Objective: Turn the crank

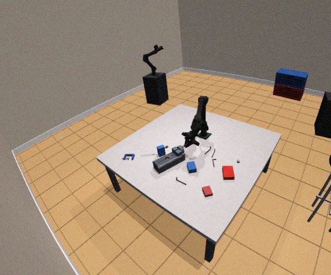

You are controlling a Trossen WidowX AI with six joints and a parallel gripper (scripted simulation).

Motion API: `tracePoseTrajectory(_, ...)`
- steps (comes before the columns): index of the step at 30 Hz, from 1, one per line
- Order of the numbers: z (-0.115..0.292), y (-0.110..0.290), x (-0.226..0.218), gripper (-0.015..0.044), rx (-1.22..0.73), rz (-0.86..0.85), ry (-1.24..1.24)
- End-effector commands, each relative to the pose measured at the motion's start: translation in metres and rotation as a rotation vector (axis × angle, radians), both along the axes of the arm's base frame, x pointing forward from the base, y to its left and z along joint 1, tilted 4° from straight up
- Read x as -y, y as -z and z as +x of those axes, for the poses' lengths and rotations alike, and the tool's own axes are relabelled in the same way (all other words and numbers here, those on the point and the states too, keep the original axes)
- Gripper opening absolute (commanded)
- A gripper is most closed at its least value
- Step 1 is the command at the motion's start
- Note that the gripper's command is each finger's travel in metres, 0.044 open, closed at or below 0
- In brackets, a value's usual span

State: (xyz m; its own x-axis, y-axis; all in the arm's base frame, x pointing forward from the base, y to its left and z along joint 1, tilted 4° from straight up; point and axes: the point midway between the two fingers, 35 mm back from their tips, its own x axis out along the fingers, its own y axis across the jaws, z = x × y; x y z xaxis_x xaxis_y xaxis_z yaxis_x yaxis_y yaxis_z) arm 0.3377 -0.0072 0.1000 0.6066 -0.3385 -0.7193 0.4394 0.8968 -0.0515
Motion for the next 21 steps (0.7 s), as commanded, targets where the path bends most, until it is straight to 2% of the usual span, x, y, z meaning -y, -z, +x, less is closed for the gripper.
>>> tracePoseTrajectory(1,0.0038,0.0028,-0.0081,0.0,-0.001,0.011,-0.019)
tracePoseTrajectory(21,0.0073,0.012,-0.016,0.0,0.0,0.012,-0.019)
